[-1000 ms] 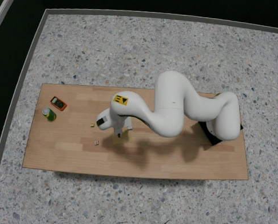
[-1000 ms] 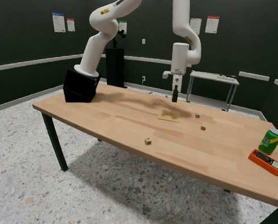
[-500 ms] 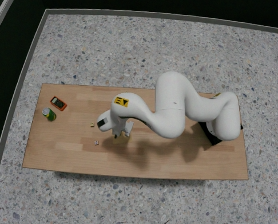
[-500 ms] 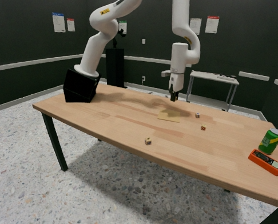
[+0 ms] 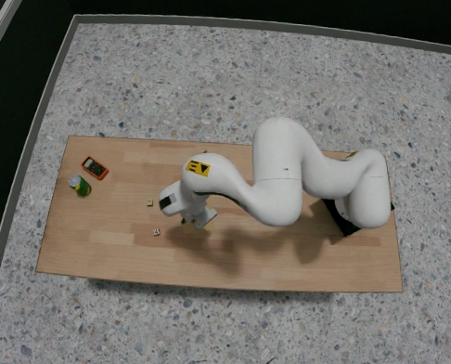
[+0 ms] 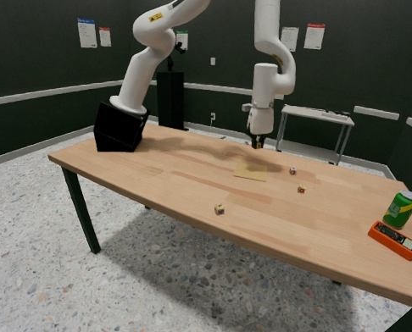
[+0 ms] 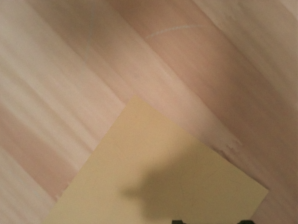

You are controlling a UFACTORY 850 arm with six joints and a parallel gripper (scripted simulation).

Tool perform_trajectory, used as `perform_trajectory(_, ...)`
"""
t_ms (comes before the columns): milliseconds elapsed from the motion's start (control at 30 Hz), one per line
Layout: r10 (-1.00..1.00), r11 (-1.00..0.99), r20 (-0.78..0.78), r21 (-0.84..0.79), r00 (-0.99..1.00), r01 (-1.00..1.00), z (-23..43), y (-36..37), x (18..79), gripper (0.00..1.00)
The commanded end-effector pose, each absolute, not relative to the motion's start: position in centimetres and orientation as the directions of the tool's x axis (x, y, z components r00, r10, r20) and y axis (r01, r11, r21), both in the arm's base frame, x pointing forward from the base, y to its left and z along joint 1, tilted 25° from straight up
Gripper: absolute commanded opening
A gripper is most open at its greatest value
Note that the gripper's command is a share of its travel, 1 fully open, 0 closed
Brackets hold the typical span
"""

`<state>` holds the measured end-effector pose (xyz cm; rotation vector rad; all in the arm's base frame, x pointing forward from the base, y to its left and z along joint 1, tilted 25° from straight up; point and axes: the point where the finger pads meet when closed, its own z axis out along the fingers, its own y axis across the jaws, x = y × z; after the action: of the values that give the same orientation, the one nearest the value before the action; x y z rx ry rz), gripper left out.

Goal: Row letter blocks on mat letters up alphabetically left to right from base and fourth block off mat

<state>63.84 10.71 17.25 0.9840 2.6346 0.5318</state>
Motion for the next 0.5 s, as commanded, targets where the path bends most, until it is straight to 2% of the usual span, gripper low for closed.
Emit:
perform_trajectory(0,0.757,0.612,-0.062,0.414,-0.65,0.674,17.35,10.95,63.74,0.23)
perform_trajectory(400,0.939,0.259,0.108,0.404,-0.327,0.878,17.35,11.69,63.19,0.23)
perform_trajectory(467,0.939,0.259,0.108,0.404,-0.327,0.878,17.35,11.69,63.19,0.23)
